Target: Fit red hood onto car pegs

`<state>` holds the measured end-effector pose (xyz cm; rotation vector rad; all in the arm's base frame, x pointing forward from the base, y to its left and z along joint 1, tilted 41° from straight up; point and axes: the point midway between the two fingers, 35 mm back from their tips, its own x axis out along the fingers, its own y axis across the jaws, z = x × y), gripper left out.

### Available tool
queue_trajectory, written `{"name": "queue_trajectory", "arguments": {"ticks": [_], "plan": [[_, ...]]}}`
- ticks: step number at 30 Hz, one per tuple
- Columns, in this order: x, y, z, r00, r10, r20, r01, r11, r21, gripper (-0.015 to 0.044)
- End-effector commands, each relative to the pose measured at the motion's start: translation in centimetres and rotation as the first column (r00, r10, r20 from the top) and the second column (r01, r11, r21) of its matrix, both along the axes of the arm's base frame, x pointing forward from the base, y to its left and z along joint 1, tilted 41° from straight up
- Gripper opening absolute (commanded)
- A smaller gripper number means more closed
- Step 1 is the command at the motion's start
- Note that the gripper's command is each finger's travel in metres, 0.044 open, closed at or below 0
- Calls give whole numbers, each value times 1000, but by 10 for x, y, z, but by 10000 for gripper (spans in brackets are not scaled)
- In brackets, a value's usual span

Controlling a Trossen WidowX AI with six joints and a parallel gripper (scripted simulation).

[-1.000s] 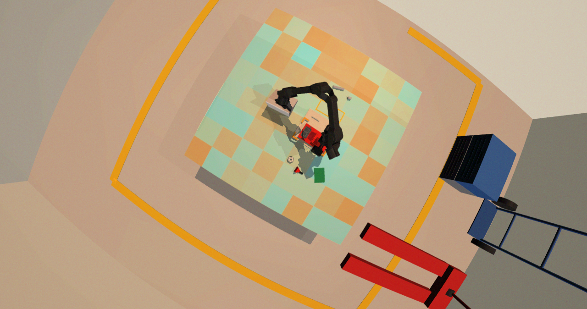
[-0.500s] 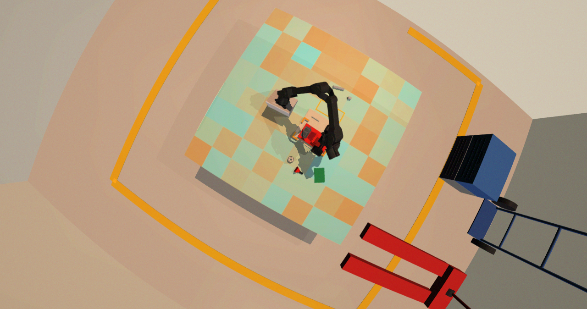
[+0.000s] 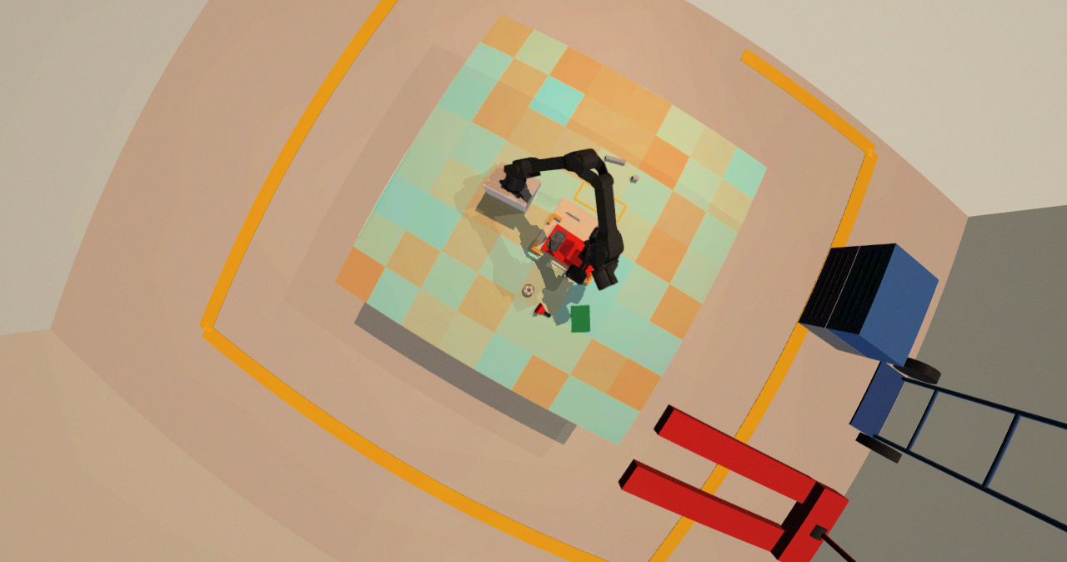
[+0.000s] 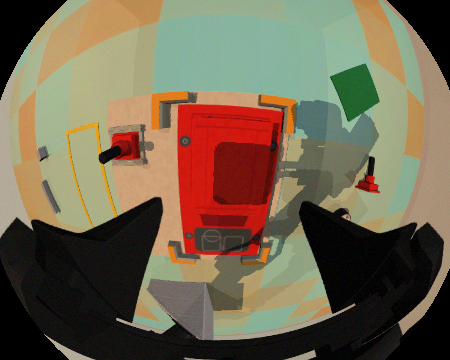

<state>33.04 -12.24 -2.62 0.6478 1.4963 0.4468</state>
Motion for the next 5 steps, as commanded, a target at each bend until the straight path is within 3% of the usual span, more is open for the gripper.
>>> {"name": "queue_trajectory", "arguments": {"ticks": [1,5], "plan": [[0,0,0,1000,5,1,-5,1000,-3,440],[0,0,0,1000,5,1,-5,1000,-3,440]]}}
